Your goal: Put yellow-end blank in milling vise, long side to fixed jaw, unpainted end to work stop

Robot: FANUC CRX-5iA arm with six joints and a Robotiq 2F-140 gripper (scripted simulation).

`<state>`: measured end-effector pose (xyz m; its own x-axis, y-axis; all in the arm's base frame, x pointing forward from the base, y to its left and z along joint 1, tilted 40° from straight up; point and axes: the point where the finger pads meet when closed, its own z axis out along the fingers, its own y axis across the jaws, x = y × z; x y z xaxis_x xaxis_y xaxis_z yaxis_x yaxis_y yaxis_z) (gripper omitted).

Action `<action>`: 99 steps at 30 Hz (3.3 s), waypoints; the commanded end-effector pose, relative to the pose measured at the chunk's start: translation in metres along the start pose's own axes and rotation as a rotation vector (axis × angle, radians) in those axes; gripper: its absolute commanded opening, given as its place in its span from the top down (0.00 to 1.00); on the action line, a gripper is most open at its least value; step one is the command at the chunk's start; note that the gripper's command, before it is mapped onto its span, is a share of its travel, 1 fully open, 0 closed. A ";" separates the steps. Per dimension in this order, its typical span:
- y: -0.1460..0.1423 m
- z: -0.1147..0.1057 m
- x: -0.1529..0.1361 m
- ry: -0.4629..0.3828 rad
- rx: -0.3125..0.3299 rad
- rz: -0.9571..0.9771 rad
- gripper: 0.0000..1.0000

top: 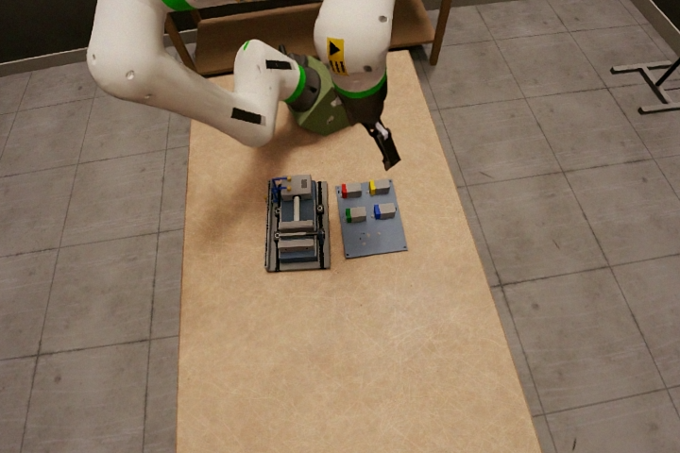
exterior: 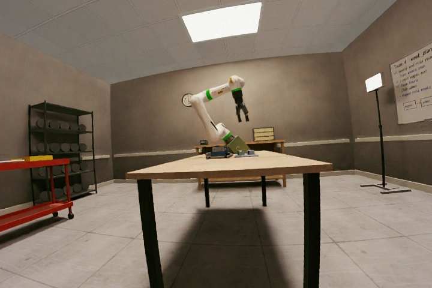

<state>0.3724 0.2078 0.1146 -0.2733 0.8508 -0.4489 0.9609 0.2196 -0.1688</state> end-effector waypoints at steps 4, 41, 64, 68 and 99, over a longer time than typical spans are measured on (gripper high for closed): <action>-0.001 -0.001 0.001 -0.088 -0.084 0.195 0.00; 0.000 -0.001 0.000 -0.003 0.002 -0.031 0.00; 0.000 -0.001 0.000 -0.031 0.030 -0.315 0.00; 0.000 -0.001 0.000 -0.036 0.036 -0.376 0.00; 0.000 -0.001 0.000 -0.071 0.070 -0.717 0.00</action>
<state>0.3720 0.2074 0.1150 -0.8069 0.5171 -0.2856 0.5876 0.6529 -0.4780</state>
